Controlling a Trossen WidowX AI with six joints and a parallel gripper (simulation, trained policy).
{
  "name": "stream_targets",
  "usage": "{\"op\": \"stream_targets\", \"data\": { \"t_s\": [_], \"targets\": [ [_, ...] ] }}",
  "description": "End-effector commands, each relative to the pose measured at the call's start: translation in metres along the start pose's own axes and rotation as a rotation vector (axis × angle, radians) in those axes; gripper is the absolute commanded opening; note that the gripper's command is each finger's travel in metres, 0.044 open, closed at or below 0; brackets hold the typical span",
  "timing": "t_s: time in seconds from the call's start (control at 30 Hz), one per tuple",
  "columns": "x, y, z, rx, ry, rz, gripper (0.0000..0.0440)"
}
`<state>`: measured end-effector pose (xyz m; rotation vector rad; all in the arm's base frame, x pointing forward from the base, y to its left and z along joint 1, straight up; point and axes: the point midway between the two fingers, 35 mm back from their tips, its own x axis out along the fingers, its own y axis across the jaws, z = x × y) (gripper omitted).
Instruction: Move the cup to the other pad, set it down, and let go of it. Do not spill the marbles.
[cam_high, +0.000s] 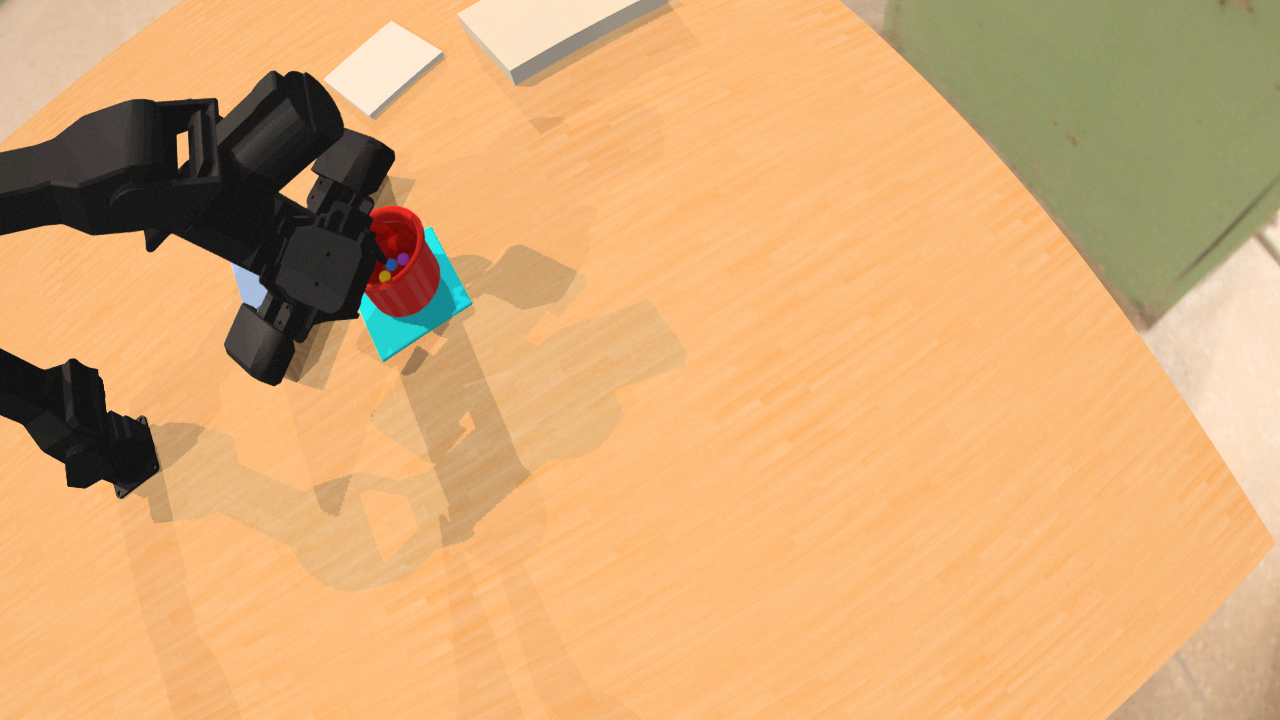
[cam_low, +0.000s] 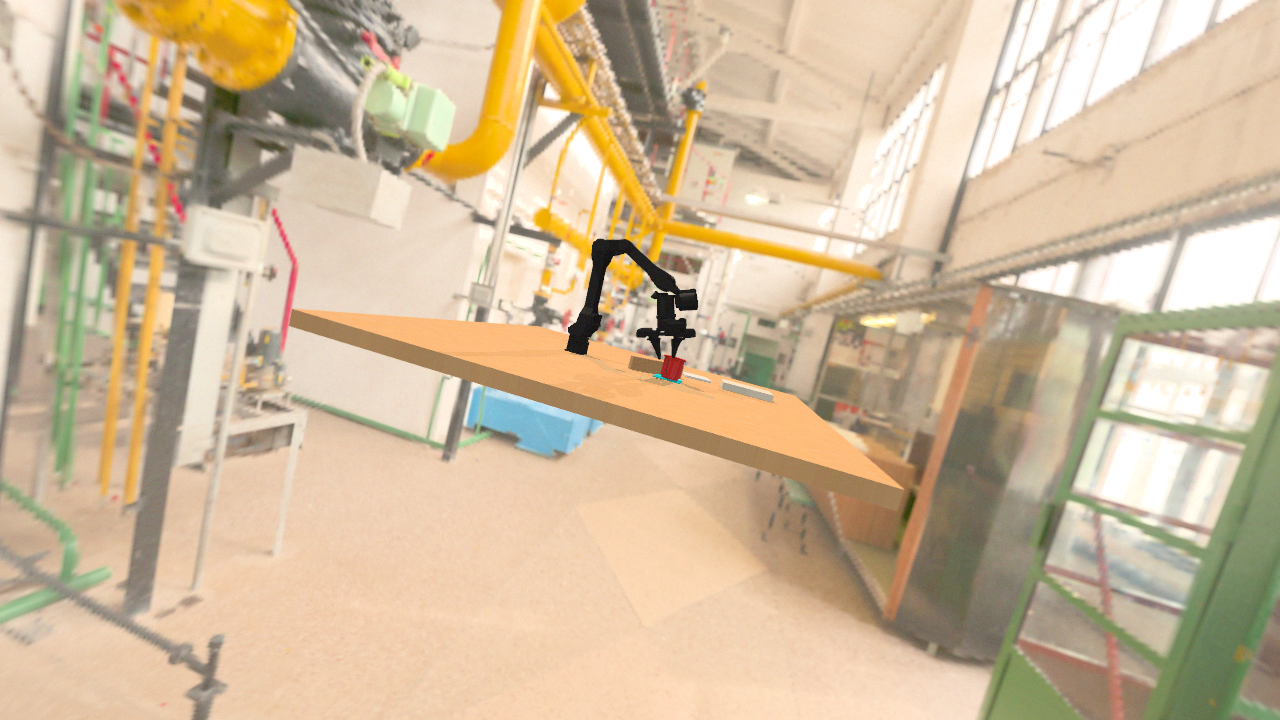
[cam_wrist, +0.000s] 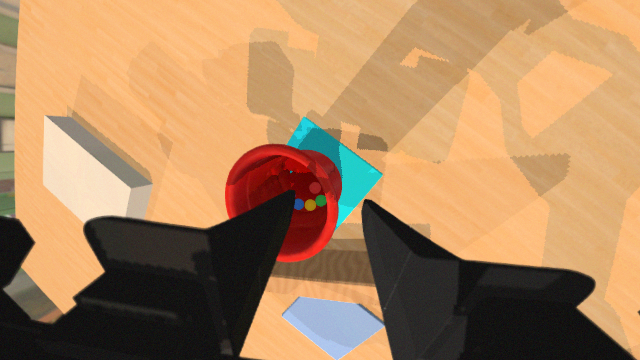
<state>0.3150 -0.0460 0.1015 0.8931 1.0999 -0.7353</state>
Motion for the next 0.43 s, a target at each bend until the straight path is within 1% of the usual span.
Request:
{"op": "stream_targets", "data": {
  "t_s": [0.0, 0.2, 0.33, 0.4],
  "targets": [
    [-0.01, -0.002, 0.0, 0.003, 0.002, 0.022, 0.0236],
    [-0.029, 0.0, 0.005, 0.009, -0.018, 0.059, 0.026],
    [-0.044, 0.002, 0.011, 0.01, -0.04, 0.088, 0.0301],
    [-0.05, 0.002, 0.014, 0.013, -0.047, 0.097, 0.0344]
  ]
}}
